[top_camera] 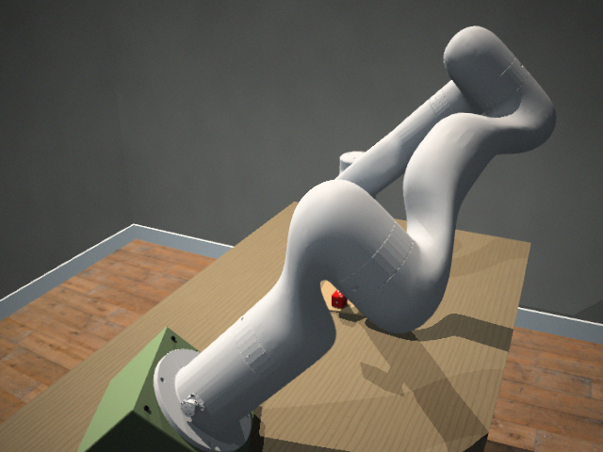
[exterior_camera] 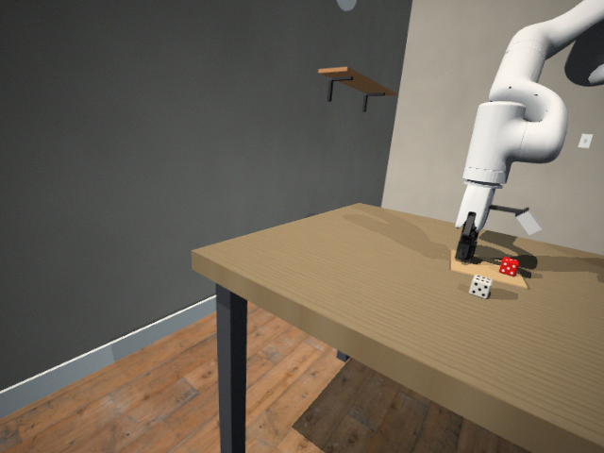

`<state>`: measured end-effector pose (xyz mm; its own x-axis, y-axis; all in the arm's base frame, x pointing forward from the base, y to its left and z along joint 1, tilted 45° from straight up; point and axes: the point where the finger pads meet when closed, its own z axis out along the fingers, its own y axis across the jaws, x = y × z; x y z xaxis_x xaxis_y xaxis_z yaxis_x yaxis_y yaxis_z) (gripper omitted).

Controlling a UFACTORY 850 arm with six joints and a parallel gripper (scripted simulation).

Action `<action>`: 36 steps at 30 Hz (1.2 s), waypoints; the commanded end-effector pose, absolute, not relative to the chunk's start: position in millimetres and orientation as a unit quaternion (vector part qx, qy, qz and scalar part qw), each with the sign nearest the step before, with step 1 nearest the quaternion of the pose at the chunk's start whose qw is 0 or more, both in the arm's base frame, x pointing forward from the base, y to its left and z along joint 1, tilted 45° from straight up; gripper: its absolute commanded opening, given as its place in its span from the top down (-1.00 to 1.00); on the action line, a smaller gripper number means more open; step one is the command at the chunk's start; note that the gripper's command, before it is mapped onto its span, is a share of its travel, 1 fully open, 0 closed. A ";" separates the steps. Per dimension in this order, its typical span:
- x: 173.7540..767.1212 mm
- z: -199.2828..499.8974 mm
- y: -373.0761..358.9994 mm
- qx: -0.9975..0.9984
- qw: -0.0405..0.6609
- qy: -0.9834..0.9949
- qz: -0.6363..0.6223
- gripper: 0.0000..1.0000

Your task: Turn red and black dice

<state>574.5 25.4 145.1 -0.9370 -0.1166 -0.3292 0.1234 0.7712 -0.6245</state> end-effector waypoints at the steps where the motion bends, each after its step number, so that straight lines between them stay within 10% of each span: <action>1: 574.9 145.7 25.9 0.002 0.178 0.924 -0.338 0.47; 36: 576.1 143.0 23.6 0.002 0.178 0.924 -0.338 0.47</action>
